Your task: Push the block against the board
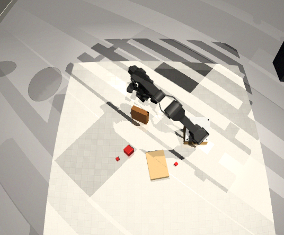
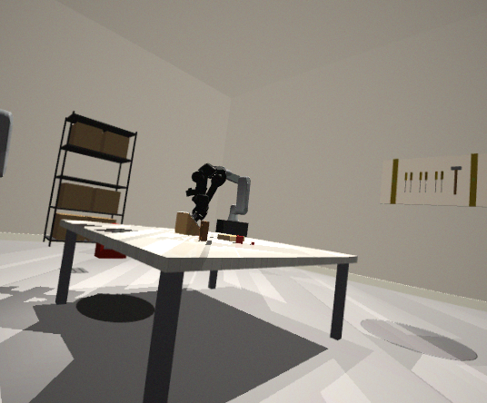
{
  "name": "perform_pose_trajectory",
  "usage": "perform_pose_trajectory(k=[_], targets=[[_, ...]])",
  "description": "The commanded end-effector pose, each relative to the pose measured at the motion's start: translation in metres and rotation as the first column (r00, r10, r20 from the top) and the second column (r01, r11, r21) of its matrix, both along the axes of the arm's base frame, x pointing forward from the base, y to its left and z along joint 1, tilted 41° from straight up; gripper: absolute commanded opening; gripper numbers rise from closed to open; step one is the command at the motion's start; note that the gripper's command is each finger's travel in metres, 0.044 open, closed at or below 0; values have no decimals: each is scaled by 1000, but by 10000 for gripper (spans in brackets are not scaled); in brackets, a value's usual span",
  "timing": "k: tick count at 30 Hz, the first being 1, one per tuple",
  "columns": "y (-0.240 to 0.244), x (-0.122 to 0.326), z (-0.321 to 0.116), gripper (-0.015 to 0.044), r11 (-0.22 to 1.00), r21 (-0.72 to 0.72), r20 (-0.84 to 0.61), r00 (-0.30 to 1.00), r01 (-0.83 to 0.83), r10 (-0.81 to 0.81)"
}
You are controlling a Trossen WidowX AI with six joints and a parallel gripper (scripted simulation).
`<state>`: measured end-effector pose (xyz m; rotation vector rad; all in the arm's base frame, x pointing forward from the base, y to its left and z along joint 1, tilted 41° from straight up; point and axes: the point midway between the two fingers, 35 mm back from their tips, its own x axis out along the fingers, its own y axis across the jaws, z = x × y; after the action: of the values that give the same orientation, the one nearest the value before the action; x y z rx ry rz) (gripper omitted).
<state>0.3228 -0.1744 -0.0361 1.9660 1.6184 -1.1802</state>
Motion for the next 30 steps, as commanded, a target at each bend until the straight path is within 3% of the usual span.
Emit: perform_pose_trajectory(k=[1, 7, 30], targets=[[2, 0, -2, 0, 1000, -9, -18, 1000, 6, -6], [34, 1, -39, 0, 1000, -8, -22, 1000, 7, -7], [42, 7, -31, 0, 1000, -9, -21, 1000, 7, -7]])
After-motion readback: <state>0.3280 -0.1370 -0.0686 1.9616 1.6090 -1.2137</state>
